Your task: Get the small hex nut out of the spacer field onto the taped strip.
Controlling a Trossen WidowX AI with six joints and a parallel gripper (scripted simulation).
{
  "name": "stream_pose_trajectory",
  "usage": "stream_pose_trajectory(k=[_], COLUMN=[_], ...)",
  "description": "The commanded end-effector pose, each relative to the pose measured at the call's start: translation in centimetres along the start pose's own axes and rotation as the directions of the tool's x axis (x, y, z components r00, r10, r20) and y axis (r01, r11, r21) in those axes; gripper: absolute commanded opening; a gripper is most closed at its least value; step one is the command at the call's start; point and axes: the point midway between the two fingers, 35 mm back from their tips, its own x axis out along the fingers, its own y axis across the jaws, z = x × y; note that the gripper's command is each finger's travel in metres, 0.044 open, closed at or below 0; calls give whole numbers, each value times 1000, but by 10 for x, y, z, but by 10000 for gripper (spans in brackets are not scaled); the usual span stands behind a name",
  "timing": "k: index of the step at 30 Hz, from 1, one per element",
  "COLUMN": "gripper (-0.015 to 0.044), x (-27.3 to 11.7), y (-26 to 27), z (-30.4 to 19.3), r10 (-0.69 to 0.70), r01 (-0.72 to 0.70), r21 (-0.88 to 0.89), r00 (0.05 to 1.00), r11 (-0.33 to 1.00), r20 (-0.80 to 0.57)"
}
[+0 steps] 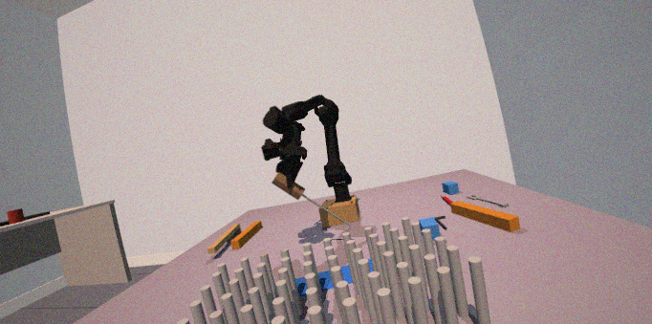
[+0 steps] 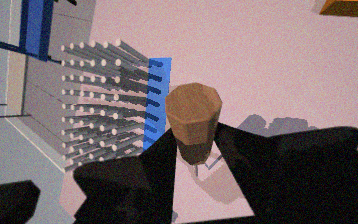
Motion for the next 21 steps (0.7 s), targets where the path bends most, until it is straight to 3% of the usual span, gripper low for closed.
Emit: stream_pose_trajectory(k=[1, 11, 21], gripper=[0, 0, 0], x=[-4, -9, -13], y=[4, 8, 11], z=[-9, -30, -50], r10=[22, 56, 87], r01=[-21, -32, -11], r21=[126, 422, 677], r00=[1000, 997, 993], r11=[992, 906, 736], r20=[-11, -44, -79])
